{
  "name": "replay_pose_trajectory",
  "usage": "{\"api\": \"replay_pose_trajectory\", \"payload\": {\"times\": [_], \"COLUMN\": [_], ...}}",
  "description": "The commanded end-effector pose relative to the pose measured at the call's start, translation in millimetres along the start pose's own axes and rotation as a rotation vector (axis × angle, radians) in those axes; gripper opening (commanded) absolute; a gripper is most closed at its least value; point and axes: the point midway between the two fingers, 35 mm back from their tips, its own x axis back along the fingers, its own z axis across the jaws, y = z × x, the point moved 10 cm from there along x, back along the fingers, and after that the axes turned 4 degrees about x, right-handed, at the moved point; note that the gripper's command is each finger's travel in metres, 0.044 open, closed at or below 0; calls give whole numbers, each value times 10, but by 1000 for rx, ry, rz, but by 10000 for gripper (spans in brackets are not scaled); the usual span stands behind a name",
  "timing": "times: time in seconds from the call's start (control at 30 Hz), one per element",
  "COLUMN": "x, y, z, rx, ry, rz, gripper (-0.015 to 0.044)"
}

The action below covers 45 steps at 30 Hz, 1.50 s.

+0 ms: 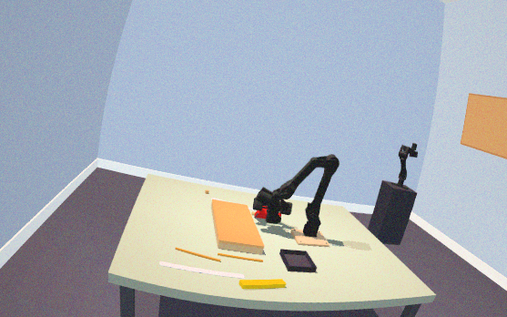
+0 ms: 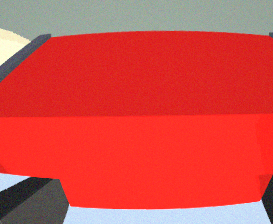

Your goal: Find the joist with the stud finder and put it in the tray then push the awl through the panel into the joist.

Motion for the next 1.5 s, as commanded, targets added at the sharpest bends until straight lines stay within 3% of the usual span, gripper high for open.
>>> {"api": "replay_pose_trajectory", "payload": {"times": [0.0,1.47], "x": [2,82], "y": [26,62], "z": [-4,-12], "rx": [5,5], "ry": [-3,-3], "rz": [-14,-15], "gripper": [378,378]}}
